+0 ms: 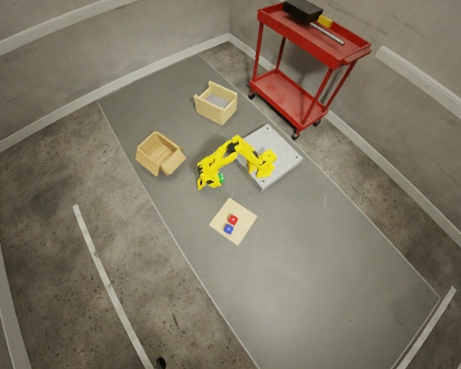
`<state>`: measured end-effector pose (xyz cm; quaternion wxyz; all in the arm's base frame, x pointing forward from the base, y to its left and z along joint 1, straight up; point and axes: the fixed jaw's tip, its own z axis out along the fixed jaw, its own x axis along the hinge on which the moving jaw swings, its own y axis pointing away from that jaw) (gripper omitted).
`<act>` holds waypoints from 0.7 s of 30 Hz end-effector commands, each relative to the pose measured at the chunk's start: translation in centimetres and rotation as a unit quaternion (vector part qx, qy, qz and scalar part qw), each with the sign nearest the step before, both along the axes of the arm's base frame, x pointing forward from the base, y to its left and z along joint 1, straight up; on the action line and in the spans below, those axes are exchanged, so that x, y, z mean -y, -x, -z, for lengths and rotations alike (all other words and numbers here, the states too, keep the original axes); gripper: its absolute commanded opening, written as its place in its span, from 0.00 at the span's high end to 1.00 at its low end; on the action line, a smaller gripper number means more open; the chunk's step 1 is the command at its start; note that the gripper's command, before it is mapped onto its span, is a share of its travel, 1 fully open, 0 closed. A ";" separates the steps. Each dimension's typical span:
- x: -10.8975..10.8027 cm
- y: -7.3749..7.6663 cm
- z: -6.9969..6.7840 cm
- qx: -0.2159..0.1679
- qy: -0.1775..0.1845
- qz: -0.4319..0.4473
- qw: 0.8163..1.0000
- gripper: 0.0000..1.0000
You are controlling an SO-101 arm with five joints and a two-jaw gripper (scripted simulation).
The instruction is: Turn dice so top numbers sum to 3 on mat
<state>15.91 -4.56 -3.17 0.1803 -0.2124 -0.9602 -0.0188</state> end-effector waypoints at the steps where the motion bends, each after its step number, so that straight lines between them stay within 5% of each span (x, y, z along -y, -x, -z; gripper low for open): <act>1: -0.1 0.3 0.3 -0.008 -0.003 0.001 1.000 0.68; 21: 0.5 0.6 0.3 -0.007 -0.011 0.004 1.000 0.80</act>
